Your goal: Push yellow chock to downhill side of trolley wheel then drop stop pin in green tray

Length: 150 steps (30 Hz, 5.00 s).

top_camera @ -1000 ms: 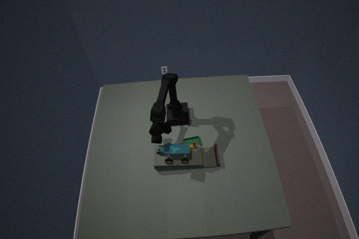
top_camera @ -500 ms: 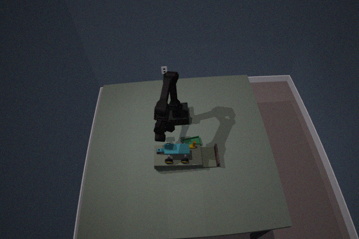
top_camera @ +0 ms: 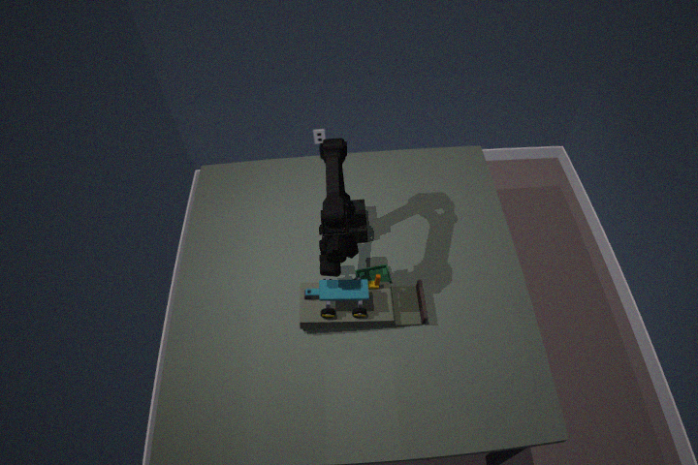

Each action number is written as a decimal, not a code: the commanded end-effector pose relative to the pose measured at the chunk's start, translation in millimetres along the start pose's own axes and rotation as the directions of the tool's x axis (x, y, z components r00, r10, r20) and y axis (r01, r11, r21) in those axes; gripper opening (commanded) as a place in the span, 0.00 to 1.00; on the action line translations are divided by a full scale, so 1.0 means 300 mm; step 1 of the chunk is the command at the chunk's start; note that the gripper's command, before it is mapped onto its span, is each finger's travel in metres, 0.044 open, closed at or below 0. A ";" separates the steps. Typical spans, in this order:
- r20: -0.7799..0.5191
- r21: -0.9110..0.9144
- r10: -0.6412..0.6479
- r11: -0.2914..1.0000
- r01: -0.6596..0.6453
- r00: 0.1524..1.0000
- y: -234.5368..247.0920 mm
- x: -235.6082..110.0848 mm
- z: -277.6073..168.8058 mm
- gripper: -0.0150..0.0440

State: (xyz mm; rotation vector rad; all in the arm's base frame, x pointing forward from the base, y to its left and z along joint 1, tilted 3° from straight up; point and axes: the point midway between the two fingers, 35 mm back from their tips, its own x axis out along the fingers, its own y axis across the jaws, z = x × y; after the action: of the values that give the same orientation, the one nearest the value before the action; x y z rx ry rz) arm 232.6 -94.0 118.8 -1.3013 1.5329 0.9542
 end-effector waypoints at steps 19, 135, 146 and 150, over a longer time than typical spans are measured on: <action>0.003 0.003 0.005 1.000 -0.005 1.000 0.005 -0.044 0.272 0.25; 0.450 -0.882 0.034 -0.137 0.450 0.892 0.087 0.064 0.583 0.25; 0.457 -0.879 0.035 -0.137 0.457 0.889 0.098 0.146 0.669 0.25; 0.457 -0.879 0.035 -0.137 0.458 0.889 0.102 0.162 0.687 0.25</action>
State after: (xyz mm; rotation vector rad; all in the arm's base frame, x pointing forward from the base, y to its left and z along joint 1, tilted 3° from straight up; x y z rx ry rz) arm 230.1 85.0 15.6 -2.1167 -0.1560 2.1546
